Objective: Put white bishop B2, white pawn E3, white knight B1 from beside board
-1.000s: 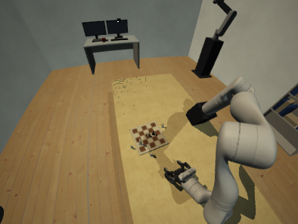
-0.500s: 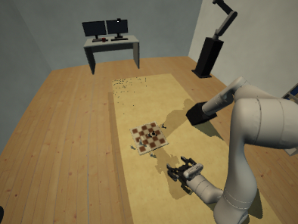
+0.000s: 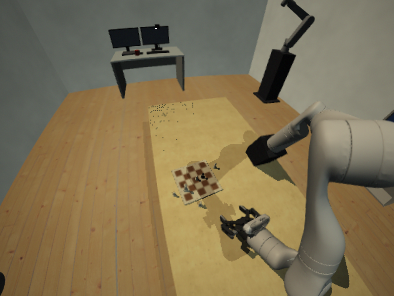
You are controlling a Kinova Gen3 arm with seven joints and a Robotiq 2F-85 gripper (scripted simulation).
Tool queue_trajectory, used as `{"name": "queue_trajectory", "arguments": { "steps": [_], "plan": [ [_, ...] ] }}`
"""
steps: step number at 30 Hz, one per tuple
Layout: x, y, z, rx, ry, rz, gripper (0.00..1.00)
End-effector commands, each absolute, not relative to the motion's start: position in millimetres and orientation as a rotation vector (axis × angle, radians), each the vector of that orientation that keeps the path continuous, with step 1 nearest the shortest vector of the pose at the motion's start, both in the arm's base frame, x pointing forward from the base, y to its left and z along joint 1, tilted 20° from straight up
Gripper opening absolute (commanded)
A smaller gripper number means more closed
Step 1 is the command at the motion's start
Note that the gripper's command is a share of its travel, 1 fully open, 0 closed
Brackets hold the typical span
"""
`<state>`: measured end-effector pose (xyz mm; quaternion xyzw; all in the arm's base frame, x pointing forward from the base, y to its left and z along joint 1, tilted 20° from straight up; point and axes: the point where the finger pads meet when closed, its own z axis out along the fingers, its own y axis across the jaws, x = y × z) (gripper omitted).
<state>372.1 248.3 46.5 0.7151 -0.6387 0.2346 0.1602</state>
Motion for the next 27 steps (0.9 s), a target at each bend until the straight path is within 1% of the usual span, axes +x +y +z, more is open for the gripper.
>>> {"name": "queue_trajectory", "arguments": {
  "steps": [1,8,15,17,27],
  "plan": [
    [373,245,46,2.032,-1.839,0.665,1.00],
    [375,218,33,1.911,-1.992,0.576,1.00],
    [370,166,9,1.602,-2.288,0.395,1.00],
    [370,166,9,1.602,-2.288,0.395,1.00],
    [344,83,-22,0.733,-2.746,0.038,1.00]
  ]
}}
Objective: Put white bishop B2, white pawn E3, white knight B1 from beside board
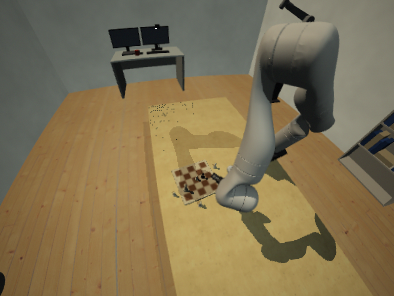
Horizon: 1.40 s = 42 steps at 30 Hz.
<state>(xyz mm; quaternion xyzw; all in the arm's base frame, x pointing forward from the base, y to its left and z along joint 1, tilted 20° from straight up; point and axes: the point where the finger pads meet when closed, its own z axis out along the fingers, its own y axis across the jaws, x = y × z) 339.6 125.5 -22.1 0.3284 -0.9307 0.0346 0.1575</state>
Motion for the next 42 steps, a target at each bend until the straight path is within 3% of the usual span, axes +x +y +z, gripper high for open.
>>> {"name": "queue_trajectory", "arguments": {
  "steps": [1,21,42],
  "plan": [
    [344,83,-22,0.733,-2.746,0.038,1.00],
    [320,0,-33,-0.693,-2.821,-0.333,1.00],
    [319,-5,-33,-0.782,-2.803,-0.350,1.00]
  ]
}}
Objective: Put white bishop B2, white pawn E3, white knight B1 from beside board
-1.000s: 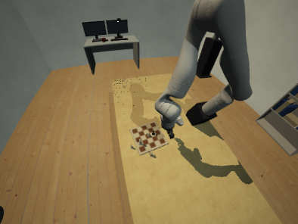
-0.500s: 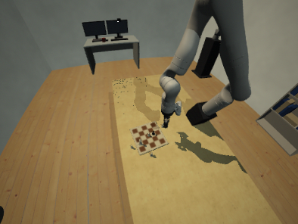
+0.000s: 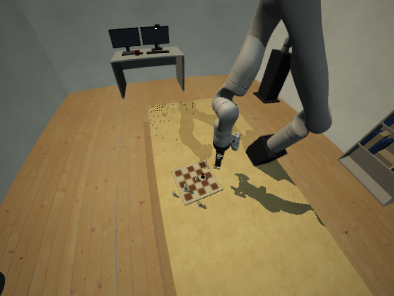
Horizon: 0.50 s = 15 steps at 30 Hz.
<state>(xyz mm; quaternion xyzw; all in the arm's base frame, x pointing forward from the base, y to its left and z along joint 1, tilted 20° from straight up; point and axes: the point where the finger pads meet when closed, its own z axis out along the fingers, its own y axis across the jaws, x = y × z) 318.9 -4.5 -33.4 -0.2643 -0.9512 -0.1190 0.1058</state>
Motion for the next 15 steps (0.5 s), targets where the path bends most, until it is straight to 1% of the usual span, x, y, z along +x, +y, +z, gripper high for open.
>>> {"name": "queue_trajectory", "arguments": {
  "steps": [1,15],
  "plan": [
    [318.5,-10.5,-33.0,-0.865,-2.784,-0.366,1.00],
    [317.7,-15.4,-32.9,-0.942,-2.764,-0.381,1.00]
  ]
}}
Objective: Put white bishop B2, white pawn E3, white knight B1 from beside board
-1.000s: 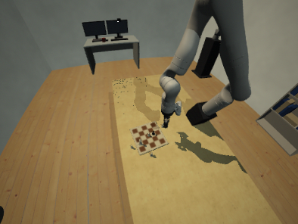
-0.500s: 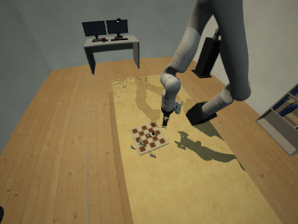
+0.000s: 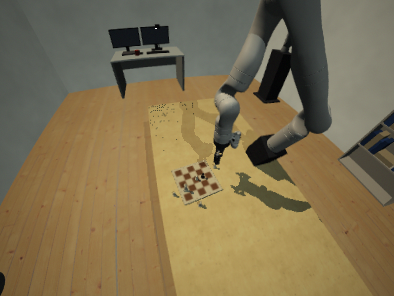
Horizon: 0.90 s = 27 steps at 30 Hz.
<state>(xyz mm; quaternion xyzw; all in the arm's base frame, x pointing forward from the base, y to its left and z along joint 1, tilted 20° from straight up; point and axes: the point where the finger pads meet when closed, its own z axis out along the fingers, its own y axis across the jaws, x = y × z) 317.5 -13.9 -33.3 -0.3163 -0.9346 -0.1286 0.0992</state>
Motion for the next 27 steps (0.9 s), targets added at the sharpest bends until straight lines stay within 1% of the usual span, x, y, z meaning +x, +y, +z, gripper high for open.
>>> {"name": "queue_trajectory", "arguments": {
  "steps": [1,27],
  "plan": [
    [318,-15,-33,-0.942,-2.764,-0.381,1.00],
    [316,-28,-32,-1.135,-2.704,-0.415,1.00]
  ]
}}
